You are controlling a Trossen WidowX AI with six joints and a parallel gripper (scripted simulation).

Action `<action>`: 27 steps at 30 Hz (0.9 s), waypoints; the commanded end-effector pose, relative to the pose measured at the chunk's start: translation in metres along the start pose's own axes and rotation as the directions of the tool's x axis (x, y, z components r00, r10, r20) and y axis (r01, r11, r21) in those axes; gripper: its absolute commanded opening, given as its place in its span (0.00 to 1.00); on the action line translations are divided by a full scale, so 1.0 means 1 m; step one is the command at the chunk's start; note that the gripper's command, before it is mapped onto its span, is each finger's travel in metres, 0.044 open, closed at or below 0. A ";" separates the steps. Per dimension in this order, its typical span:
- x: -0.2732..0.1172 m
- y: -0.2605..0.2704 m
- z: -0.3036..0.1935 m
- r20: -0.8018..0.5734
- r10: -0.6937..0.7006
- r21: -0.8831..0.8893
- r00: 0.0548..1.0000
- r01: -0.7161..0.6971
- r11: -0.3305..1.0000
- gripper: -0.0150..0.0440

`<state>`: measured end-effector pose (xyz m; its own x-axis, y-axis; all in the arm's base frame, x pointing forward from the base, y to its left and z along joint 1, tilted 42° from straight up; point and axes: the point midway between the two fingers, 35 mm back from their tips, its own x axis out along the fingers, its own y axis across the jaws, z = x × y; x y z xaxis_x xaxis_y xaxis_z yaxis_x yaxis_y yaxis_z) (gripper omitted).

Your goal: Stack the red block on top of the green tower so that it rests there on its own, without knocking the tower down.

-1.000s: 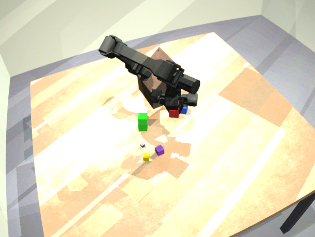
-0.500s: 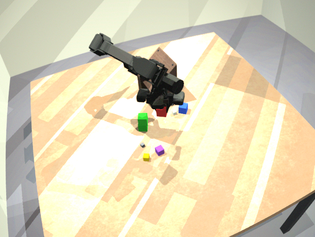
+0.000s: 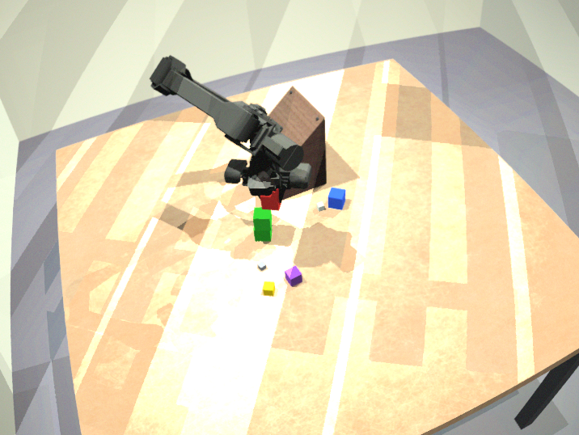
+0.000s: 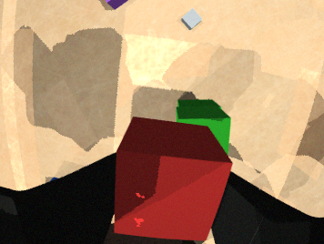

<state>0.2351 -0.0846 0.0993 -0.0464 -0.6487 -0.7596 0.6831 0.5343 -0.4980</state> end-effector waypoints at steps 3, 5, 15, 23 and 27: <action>0.003 -0.027 -0.008 0.002 -0.024 -0.010 1.000 0.024 1.000 0.25; 0.003 -0.030 -0.008 0.003 -0.025 -0.011 1.000 0.025 1.000 0.25; 0.014 -0.030 -0.005 0.003 -0.025 -0.010 1.000 0.025 1.000 0.25; 0.039 -0.031 -0.005 0.004 -0.026 -0.010 1.000 0.026 1.000 0.25; 0.039 -0.031 -0.005 0.004 -0.026 -0.010 1.000 0.026 1.000 0.25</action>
<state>0.2105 -0.1213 0.0858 -0.0577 -0.6599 -0.7492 0.6794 0.5239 -0.5137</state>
